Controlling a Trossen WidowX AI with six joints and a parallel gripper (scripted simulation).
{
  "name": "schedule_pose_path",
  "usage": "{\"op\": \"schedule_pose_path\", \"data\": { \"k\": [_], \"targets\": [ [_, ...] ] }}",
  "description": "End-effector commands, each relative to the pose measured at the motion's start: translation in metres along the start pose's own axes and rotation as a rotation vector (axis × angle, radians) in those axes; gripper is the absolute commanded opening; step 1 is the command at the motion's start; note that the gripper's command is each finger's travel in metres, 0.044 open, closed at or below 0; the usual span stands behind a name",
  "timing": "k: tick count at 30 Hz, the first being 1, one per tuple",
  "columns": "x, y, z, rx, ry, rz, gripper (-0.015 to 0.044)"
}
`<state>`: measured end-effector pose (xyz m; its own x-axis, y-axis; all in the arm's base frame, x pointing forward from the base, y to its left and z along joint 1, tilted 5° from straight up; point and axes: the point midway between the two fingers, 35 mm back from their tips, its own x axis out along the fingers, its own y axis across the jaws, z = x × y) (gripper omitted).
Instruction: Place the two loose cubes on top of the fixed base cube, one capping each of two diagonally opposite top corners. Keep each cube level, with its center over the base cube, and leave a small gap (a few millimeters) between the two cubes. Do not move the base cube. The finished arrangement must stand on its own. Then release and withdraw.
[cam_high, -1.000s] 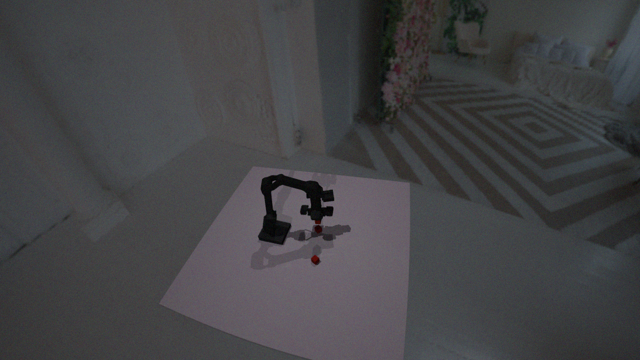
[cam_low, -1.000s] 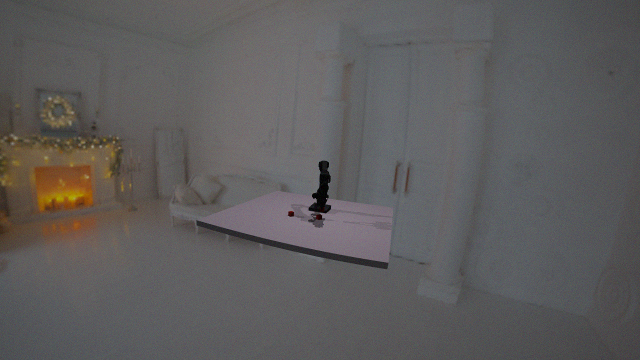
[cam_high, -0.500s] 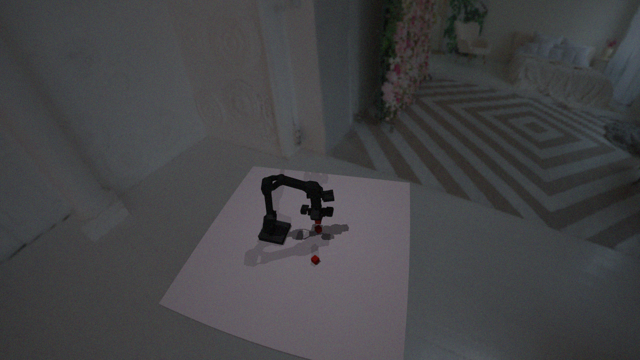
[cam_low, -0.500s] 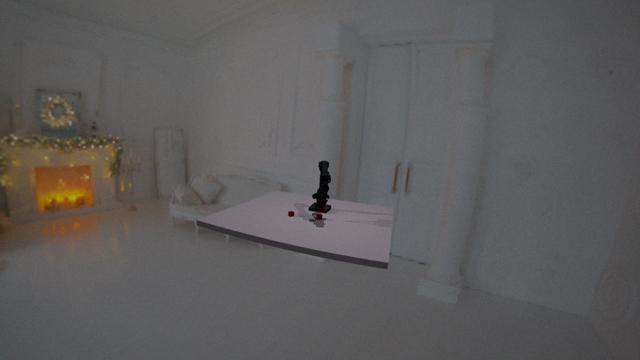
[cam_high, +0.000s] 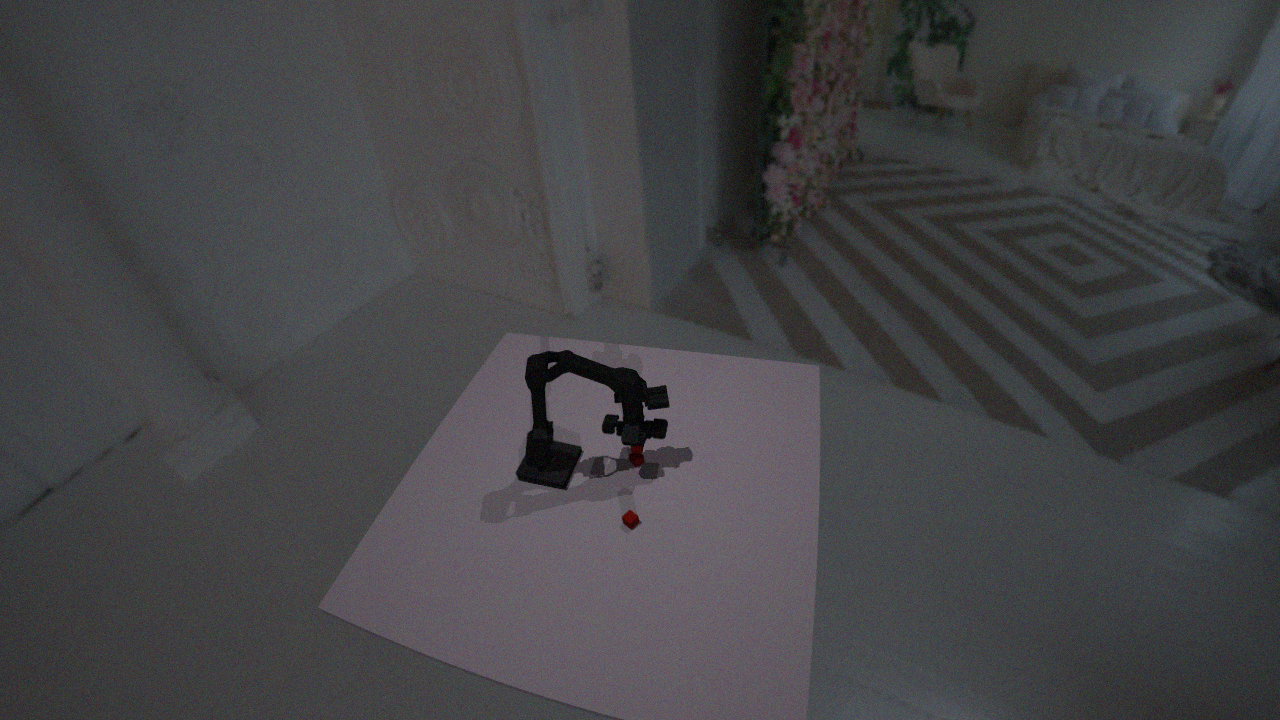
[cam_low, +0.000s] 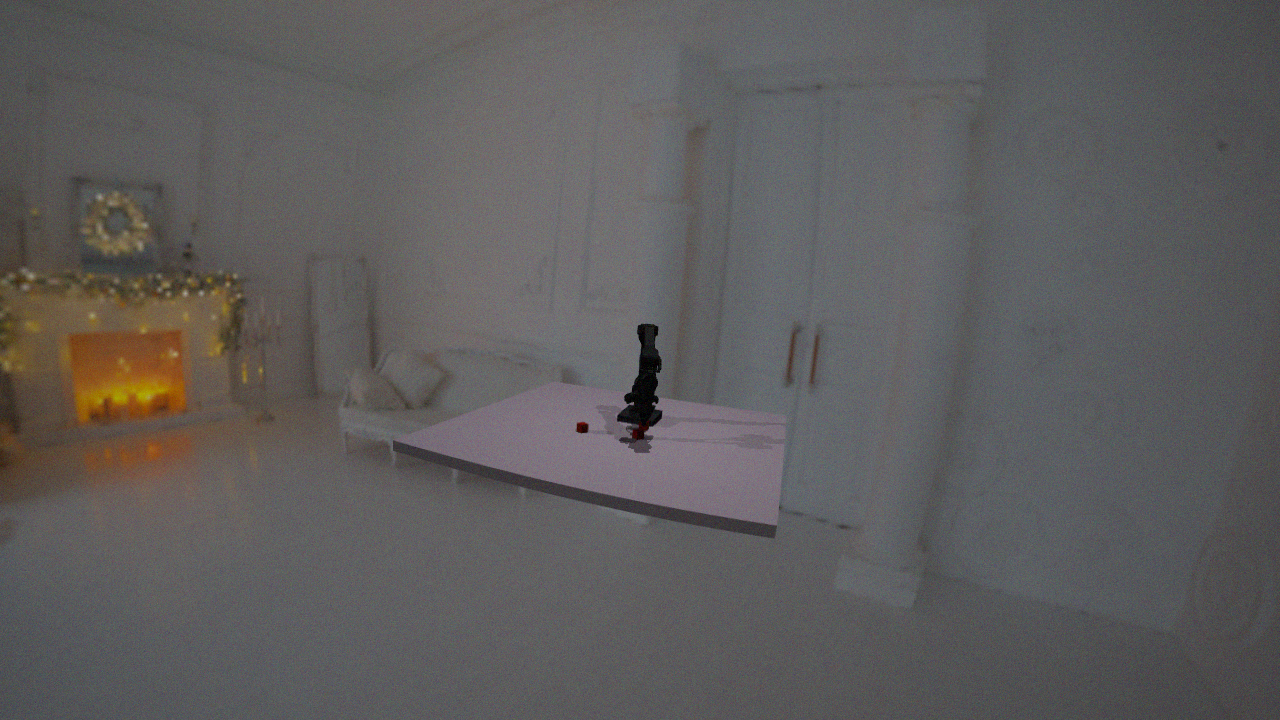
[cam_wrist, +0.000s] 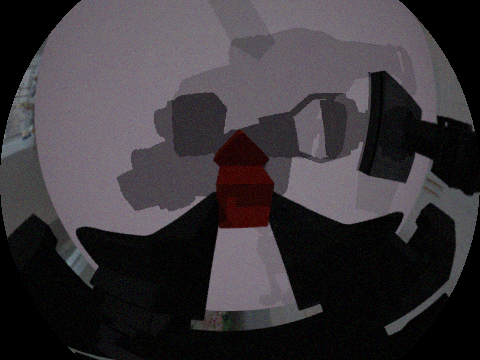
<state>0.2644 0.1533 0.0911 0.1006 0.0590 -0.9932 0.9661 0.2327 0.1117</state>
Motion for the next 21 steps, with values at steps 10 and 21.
{"op": "schedule_pose_path", "data": {
  "k": [10,21],
  "targets": [
    [0.0053,-0.0012,0.0008,-0.003,-0.005,-0.006,0.0105],
    [0.0053,-0.0012,0.0008,-0.003,-0.005,-0.006,0.0105]
  ]
}}
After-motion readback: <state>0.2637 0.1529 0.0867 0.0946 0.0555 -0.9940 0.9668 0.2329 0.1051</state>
